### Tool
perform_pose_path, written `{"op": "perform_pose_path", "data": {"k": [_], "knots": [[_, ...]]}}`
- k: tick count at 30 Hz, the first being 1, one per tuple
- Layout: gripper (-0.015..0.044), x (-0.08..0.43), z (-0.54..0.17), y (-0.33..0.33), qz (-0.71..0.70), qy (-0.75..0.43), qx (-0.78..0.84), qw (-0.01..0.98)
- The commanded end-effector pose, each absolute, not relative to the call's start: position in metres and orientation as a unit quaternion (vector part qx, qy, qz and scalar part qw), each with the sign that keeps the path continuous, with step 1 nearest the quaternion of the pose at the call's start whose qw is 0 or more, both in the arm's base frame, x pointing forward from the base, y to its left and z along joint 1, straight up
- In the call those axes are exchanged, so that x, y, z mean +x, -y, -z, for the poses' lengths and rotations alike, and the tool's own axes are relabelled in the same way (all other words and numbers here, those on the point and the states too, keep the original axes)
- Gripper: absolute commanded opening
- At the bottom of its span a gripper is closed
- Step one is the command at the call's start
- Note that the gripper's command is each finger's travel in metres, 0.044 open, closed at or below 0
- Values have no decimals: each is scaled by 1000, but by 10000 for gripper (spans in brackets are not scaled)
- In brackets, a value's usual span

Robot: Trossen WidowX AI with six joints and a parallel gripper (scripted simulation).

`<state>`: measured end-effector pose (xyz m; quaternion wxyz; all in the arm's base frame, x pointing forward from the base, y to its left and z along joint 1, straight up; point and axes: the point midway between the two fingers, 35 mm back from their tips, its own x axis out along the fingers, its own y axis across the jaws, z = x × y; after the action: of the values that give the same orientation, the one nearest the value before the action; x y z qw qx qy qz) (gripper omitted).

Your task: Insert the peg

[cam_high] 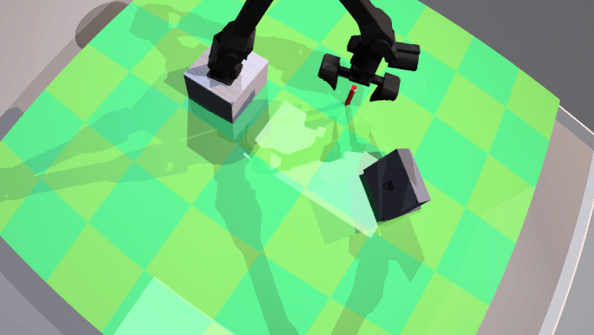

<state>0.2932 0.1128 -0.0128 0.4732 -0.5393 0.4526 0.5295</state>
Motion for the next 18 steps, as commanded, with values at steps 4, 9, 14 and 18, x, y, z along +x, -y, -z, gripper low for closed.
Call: {"op": "perform_pose_path", "data": {"k": [4,9,14,18], "knots": [[440,290,22,-111,-530,-458,-538,470],[361,292,19,-112,-530,-454,-539,472],[230,292,19,-112,-530,-454,-539,472],[125,292,19,-112,-530,-454,-539,472]]}}
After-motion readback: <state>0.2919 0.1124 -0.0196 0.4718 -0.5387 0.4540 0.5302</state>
